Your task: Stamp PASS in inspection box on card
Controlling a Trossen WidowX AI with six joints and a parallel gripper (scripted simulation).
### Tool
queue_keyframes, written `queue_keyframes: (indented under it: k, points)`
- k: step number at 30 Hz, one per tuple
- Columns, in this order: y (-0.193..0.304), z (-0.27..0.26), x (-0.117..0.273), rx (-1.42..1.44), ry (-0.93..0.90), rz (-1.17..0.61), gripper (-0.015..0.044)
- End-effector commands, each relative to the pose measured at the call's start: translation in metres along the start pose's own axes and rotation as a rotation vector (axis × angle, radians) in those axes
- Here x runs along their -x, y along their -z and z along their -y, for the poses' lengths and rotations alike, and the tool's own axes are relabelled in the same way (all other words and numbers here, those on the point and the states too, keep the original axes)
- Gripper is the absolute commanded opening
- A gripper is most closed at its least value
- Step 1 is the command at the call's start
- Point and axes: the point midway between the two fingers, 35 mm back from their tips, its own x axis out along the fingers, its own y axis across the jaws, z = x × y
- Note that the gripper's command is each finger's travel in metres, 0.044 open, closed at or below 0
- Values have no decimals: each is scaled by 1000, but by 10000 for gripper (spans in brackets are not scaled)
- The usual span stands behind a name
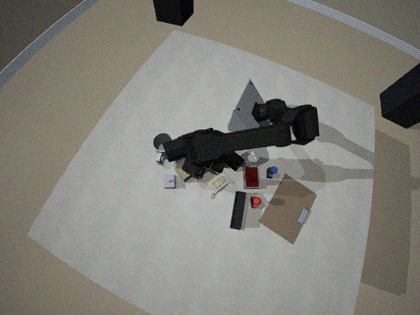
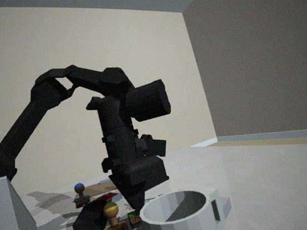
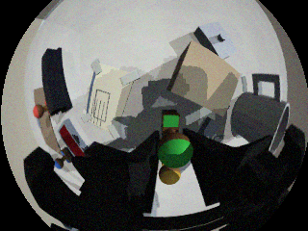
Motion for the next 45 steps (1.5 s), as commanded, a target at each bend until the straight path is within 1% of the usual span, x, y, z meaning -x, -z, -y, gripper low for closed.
queue_keyframes:
  k: [1,45]
  points:
    - [0,1,2,5,4,-3,0]
    - [-1,1,24,5,9,-3,0]
